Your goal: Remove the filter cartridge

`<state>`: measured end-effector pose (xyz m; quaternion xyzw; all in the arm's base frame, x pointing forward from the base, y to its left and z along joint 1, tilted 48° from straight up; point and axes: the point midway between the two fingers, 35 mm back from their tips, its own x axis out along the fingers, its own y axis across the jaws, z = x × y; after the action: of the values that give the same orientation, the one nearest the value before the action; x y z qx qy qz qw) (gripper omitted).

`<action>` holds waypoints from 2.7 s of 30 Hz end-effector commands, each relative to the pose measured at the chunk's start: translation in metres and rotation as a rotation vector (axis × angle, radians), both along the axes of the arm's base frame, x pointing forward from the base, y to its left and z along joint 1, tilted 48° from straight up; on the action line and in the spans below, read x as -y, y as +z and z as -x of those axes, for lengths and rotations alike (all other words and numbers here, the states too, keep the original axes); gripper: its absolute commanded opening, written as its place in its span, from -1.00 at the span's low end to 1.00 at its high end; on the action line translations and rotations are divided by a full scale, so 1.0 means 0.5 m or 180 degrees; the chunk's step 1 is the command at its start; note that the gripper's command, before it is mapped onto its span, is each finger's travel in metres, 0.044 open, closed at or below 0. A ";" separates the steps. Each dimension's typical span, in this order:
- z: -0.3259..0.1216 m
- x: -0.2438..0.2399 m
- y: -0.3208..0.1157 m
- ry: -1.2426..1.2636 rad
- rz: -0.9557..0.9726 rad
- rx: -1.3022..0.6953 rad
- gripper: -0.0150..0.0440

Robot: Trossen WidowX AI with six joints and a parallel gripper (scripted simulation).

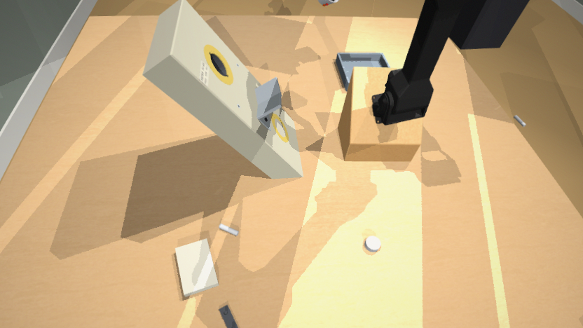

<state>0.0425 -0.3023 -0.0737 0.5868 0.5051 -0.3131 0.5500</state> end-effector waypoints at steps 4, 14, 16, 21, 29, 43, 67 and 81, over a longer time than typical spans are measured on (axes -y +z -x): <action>0.093 -0.052 -0.082 -0.0406 -0.0106 -0.0399 -0.49; 0.201 -0.156 -0.172 -0.0957 -0.0246 -0.0963 -0.49; 0.218 -0.181 -0.186 -0.1067 -0.0280 -0.1075 -0.49; 0.245 -0.226 -0.207 -0.1256 -0.0344 -0.1270 -0.49; 0.242 -0.241 -0.225 -0.1256 -0.0344 -0.1270 -0.49; 0.221 -0.332 -0.309 -0.1256 -0.0347 -0.1272 -0.49; 0.223 -0.317 -0.295 -0.1263 -0.0383 -0.1254 1.00; 0.241 -0.245 -0.226 -0.1254 -0.0360 -0.1267 1.00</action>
<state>-0.0786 -0.1817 -0.1867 0.6298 0.4953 -0.4954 0.3355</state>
